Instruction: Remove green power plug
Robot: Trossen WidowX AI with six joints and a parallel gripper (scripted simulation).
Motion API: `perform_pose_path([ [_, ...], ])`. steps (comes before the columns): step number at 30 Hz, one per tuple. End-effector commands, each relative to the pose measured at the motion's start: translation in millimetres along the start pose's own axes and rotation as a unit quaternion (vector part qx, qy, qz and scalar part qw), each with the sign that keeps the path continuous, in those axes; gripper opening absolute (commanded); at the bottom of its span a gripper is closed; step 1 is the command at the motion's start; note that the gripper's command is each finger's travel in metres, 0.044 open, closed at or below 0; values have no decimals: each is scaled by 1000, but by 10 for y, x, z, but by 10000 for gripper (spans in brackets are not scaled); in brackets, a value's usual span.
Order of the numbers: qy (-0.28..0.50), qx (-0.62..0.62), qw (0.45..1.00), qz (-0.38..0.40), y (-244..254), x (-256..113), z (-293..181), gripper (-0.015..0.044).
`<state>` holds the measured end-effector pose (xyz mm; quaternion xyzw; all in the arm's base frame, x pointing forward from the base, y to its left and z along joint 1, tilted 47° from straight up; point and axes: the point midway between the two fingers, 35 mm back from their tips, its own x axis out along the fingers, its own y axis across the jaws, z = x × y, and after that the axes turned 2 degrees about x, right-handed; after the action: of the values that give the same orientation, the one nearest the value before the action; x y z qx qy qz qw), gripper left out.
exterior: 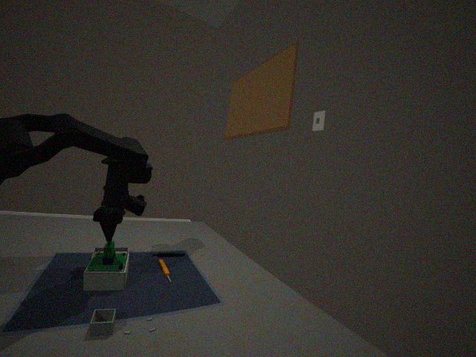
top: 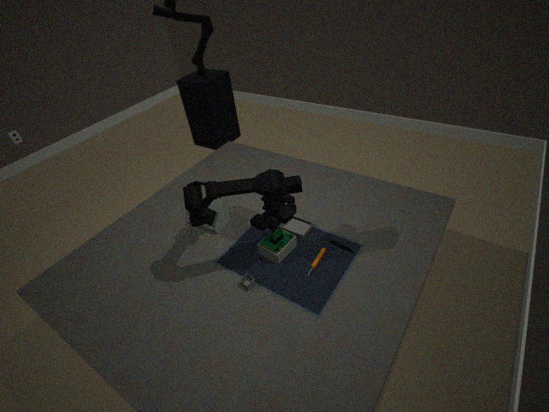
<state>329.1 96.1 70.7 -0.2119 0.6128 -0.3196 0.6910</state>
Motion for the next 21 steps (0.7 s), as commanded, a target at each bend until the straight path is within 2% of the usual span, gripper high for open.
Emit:
perform_pose_path([
  [1, -13, -2, 998, 59, -73, -253, -6, 0],
  [4, -13, -2, 998, 57, -69, -290, -8, 0],
  [8, -14, -1, 1000, 17, 0, -384, -15, 0],
  [10, -49, -1, 999, -2, 44, -429, -18, 0],
  [11, -67, -1, 998, 0, 45, -429, -18, 0],
  [21, -66, -1, 998, 0, 48, -425, -18, 0],
])
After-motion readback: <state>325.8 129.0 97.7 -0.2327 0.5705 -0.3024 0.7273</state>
